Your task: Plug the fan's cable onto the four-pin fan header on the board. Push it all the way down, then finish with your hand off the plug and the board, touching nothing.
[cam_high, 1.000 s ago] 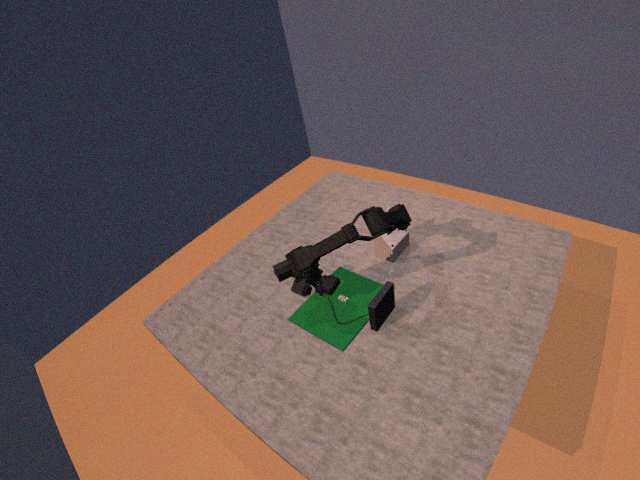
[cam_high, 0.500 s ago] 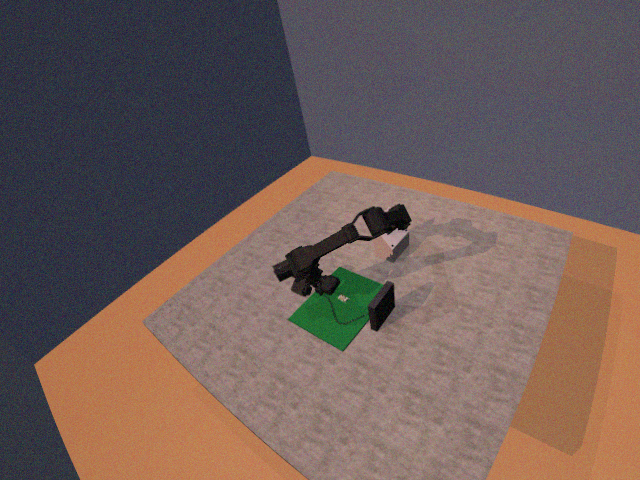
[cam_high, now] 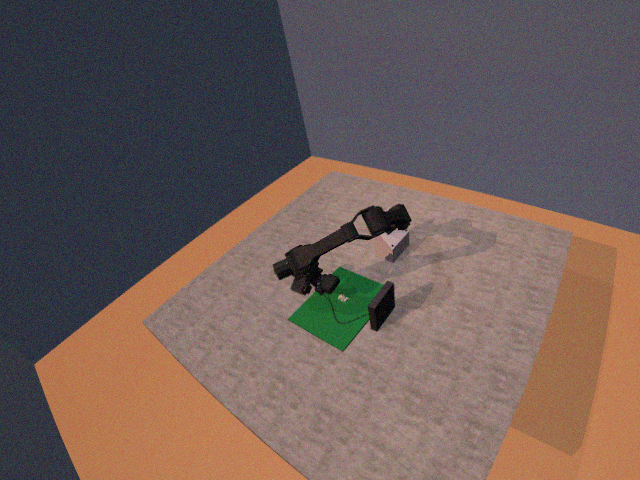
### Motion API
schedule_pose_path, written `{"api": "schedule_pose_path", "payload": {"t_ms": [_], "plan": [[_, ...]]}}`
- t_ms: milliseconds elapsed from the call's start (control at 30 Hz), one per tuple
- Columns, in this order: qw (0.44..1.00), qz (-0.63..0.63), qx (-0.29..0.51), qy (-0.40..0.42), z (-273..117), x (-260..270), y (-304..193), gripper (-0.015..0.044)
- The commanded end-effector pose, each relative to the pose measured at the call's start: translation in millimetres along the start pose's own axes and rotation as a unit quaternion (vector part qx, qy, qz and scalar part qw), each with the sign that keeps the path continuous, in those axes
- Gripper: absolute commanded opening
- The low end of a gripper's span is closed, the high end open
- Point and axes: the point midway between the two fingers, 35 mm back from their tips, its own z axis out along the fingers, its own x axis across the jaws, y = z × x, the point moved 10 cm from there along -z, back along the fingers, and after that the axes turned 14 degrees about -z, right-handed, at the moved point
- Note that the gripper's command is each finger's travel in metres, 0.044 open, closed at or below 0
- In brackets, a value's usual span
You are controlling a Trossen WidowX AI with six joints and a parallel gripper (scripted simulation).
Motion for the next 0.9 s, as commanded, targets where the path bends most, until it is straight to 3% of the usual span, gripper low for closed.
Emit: {"api": "schedule_pose_path", "payload": {"t_ms": [0,867], "plan": [[1.000,-0.001,-0.019,-0.003,-17,1,-7,0.0205],[0.994,0.001,-0.106,-0.025,-86,10,-48,0.0205]]}}
